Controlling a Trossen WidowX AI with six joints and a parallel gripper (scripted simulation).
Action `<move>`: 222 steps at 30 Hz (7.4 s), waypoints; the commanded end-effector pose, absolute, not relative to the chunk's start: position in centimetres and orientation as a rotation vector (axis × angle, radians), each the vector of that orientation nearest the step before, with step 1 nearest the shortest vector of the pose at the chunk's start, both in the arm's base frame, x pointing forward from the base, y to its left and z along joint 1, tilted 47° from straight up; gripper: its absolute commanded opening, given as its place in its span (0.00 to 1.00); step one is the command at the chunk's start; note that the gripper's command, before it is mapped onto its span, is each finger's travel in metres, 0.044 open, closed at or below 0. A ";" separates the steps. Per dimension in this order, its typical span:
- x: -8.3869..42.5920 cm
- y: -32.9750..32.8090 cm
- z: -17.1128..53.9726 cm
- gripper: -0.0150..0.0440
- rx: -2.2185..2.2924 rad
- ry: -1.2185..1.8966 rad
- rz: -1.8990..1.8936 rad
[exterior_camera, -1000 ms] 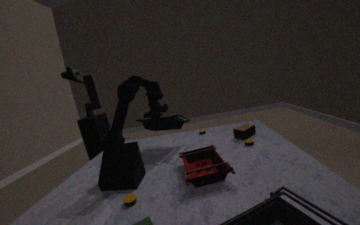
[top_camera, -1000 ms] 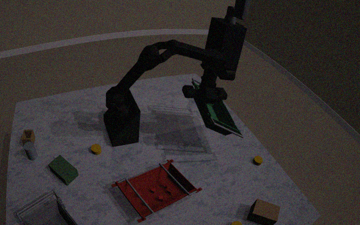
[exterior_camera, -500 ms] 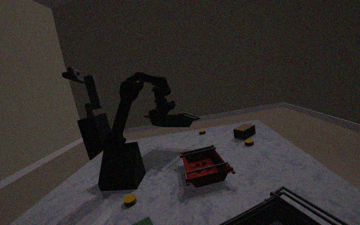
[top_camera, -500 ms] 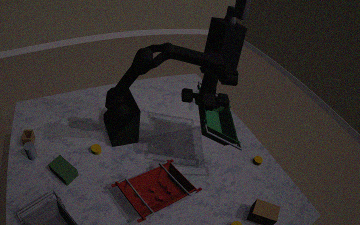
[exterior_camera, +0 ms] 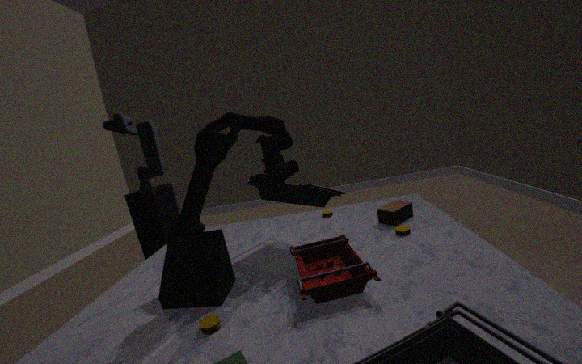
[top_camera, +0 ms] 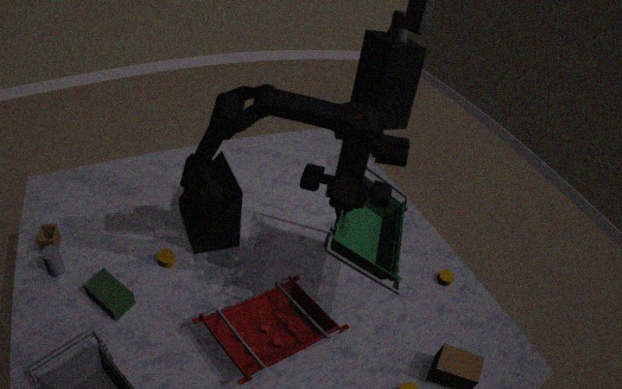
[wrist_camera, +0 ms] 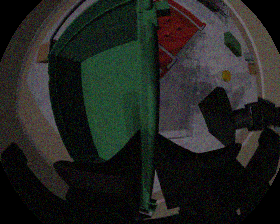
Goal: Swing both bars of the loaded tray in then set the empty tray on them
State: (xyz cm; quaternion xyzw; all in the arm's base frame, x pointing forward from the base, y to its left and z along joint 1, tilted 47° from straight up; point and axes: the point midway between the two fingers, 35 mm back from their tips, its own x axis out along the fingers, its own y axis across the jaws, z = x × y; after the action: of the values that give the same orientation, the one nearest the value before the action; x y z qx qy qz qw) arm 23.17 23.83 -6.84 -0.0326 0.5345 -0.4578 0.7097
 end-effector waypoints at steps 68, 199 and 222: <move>33.0 7.5 7.2 0.25 0.426 0.740 -1.370; 31.1 1.4 2.2 0.25 0.424 0.738 -1.371; 31.1 1.4 2.2 0.25 0.424 0.738 -1.371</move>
State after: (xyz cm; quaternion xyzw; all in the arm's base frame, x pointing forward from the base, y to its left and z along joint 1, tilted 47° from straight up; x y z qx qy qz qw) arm 31.43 1.87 2.37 0.1937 0.3269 -0.6076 0.6974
